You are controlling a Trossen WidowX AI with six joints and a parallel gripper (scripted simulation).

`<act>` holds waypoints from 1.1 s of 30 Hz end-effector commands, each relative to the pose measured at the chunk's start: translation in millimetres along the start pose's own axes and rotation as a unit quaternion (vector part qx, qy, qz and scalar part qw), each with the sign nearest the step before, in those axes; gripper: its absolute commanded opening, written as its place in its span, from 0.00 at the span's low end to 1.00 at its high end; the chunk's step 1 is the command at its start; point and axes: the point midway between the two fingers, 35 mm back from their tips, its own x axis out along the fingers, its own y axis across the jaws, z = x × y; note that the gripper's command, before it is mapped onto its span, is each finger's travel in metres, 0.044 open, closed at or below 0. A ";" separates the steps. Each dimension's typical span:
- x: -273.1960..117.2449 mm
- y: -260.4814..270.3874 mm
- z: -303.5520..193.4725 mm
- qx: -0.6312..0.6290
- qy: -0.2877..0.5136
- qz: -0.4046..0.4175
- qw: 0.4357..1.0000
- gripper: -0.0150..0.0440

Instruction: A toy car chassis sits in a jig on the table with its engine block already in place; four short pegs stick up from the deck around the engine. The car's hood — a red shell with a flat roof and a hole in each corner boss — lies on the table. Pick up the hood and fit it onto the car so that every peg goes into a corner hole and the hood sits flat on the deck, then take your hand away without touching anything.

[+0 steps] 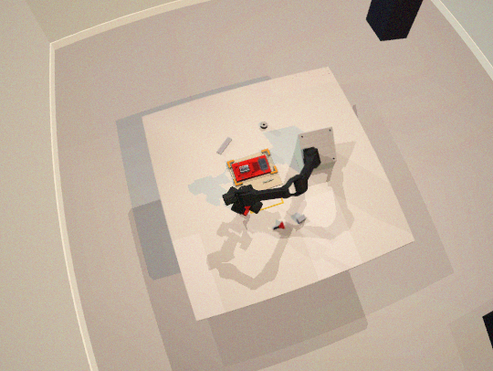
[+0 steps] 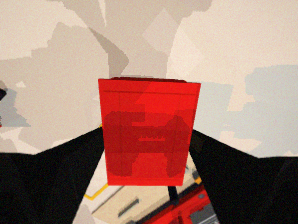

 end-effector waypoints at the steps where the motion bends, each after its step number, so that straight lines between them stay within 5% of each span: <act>1: -15.6 0.7 3.1 -0.005 -0.005 -0.001 1.000 0.25; 16: -32.7 -3.2 -2.4 0.006 -0.001 -0.002 1.000 0.25; 33: -36.9 -76.4 -85.4 0.170 0.004 -0.013 0.985 0.25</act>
